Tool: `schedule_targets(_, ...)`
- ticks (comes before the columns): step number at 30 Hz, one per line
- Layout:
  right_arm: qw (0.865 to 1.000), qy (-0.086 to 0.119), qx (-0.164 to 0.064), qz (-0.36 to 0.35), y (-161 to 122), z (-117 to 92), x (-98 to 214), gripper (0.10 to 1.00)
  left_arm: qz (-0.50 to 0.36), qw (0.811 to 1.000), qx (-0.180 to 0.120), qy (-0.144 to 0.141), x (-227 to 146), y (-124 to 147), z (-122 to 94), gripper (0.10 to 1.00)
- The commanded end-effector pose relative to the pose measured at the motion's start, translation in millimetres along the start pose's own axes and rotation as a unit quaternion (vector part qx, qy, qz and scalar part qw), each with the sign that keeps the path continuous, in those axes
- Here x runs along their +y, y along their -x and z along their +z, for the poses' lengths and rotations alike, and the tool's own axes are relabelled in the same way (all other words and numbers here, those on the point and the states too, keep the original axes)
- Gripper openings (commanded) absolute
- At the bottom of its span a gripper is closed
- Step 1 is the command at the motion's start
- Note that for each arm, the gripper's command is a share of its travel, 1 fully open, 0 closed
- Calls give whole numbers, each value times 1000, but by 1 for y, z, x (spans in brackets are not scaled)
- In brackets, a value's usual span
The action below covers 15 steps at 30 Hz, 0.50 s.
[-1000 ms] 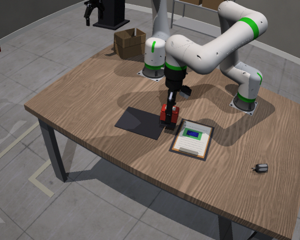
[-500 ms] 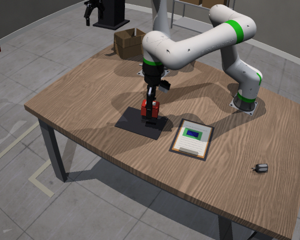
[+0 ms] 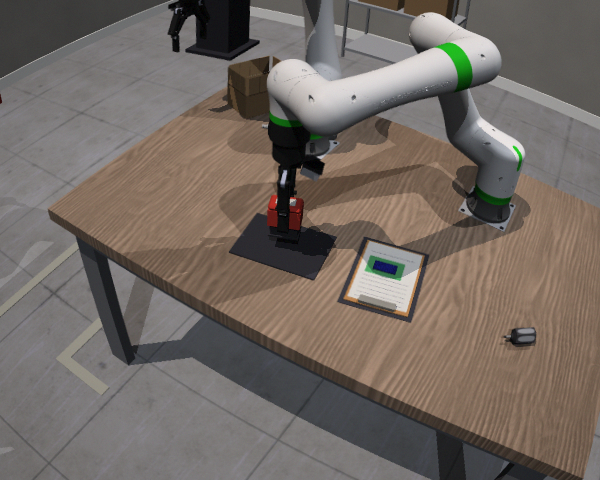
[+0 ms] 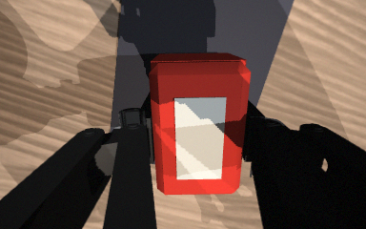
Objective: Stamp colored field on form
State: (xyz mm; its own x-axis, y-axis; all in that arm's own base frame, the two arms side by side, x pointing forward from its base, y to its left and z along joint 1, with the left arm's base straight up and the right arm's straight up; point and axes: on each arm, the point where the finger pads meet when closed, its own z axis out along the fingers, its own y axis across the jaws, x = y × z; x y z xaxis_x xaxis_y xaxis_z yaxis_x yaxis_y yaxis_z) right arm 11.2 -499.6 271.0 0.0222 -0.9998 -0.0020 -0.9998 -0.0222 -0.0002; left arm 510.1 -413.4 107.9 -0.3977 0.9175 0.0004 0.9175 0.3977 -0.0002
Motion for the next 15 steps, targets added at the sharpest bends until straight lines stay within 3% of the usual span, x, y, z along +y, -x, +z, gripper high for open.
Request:
schedule_targets(1, 1000, 0, 1, 0, 0, -1, 0, 1000, 0, 1000, -1, 1, 0, 1, -1, 283)
schedule_targets(15, 1000, 0, 1, 0, 0, -1, 0, 1000, 0, 1000, -1, 0, 0, 1, 0, 283)
